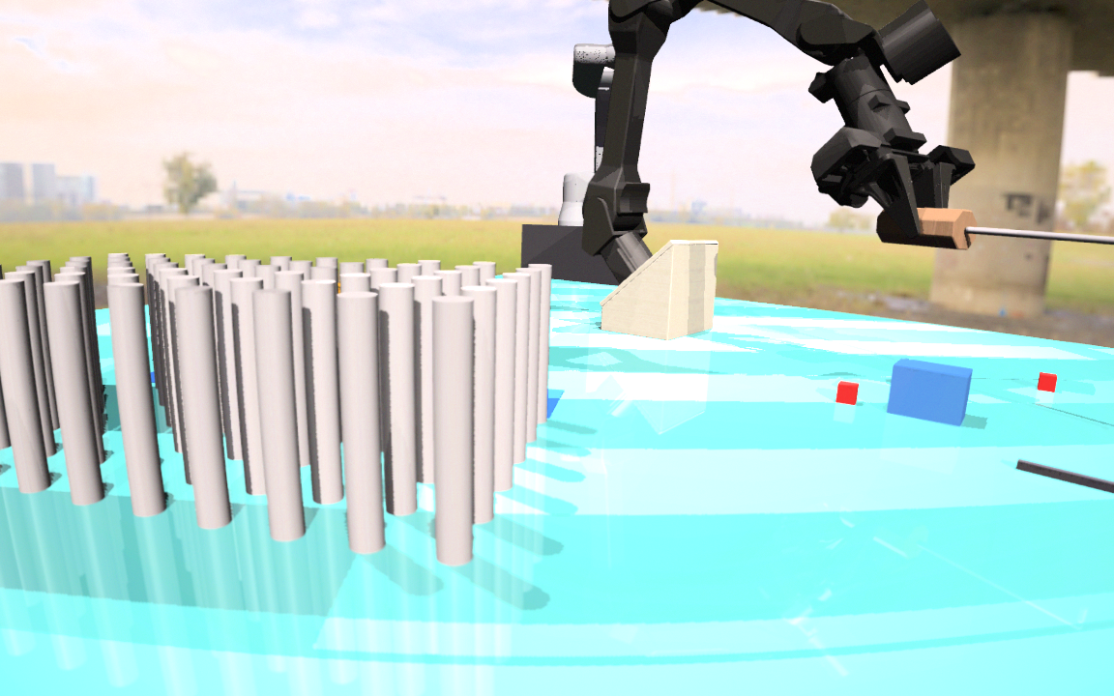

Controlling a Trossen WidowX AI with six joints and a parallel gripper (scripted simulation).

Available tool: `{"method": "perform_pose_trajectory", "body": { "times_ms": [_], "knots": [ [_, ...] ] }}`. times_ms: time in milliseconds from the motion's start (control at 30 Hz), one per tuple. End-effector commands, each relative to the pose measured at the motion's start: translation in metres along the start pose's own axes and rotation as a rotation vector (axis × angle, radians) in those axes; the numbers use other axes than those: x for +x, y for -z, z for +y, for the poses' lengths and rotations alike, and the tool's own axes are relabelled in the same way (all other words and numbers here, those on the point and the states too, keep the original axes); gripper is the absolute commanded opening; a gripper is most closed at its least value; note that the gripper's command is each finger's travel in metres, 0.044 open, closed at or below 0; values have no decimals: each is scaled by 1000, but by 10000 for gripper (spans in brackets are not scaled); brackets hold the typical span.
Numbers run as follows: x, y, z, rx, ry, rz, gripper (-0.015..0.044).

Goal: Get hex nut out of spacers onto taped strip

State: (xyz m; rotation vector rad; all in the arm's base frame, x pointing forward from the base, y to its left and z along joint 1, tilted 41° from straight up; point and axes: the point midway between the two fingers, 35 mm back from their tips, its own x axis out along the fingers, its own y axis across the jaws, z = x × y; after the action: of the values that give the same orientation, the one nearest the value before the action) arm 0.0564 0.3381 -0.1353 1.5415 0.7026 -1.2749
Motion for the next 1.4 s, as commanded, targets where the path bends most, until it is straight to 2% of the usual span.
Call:
{"method": "perform_pose_trajectory", "body": {
  "times_ms": [0,1367],
  "knots": [
    [4,-1,0,-3,1,4,0],
    [44,-24,-2,-3,1,4,0]
  ]
}}
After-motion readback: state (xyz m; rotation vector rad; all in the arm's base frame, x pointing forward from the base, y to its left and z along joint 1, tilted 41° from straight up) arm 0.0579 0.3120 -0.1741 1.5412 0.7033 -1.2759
